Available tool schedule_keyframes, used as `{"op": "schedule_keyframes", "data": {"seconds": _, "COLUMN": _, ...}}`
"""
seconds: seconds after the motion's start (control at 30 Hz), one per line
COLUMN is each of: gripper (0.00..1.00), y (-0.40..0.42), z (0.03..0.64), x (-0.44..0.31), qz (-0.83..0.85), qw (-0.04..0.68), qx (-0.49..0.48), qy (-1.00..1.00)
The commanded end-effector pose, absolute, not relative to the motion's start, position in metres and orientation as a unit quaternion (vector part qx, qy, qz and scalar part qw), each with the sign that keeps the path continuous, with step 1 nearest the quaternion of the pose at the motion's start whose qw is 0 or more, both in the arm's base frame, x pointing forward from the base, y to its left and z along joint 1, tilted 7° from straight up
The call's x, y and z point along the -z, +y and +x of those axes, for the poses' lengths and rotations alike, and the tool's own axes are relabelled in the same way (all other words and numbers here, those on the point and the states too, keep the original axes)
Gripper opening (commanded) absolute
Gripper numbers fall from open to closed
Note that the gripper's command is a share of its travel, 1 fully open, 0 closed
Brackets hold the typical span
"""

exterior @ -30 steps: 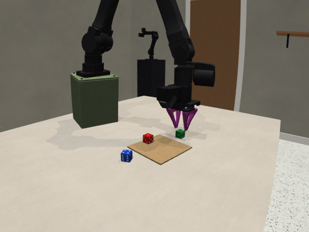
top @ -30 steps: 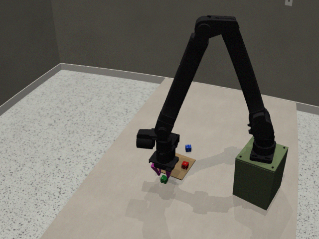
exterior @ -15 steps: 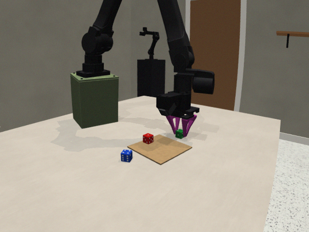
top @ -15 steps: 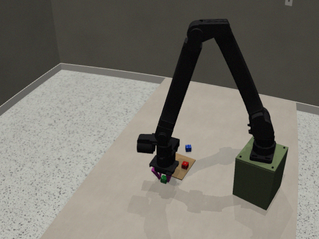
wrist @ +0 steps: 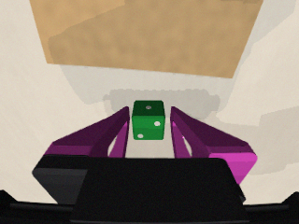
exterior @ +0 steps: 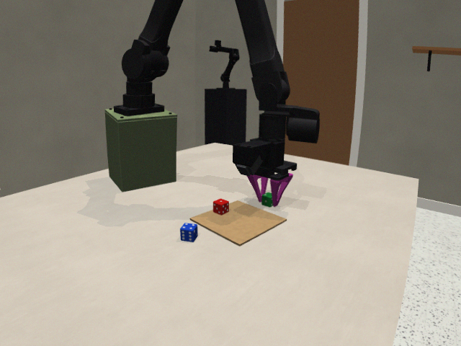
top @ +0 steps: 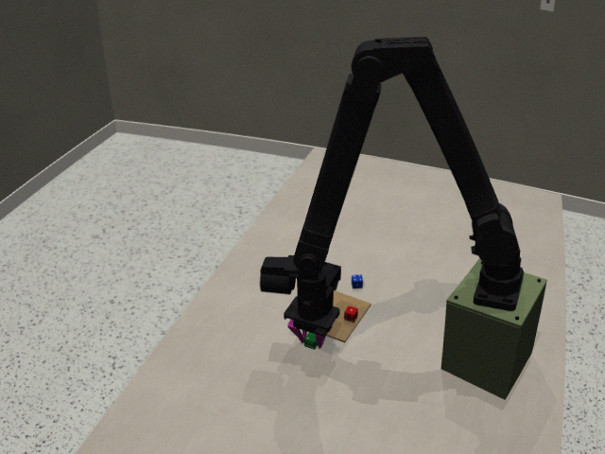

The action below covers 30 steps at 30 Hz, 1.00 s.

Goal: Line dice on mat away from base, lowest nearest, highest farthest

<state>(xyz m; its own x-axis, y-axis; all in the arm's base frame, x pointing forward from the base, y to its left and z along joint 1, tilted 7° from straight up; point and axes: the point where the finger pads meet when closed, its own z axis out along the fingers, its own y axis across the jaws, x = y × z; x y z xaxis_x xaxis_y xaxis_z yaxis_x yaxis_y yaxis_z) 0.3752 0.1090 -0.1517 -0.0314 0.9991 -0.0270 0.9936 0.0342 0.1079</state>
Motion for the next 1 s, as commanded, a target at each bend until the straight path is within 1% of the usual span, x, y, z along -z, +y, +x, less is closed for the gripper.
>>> {"op": "schedule_keyframes", "data": {"seconds": 0.0, "gripper": 0.39, "y": 0.1084, "z": 0.3887, "x": 0.1462, "qz": 0.695, "qw": 0.056, "qx": -0.041, "qy": 0.716}}
{"op": "schedule_keyframes", "data": {"seconds": 0.83, "gripper": 0.39, "y": 0.1084, "z": 0.3887, "x": 0.1462, "qz": 0.695, "qw": 0.056, "qx": -0.041, "qy": 0.716}}
{"op": "schedule_keyframes", "data": {"seconds": 0.87, "gripper": 0.20, "y": 0.1084, "z": 0.3887, "x": 0.1462, "qz": 0.695, "qw": 0.056, "qx": -0.041, "qy": 0.716}}
{"op": "schedule_keyframes", "data": {"seconds": 0.97, "gripper": 0.20, "y": 0.1084, "z": 0.3887, "x": 0.1462, "qz": 0.695, "qw": 0.056, "qx": -0.041, "qy": 0.716}}
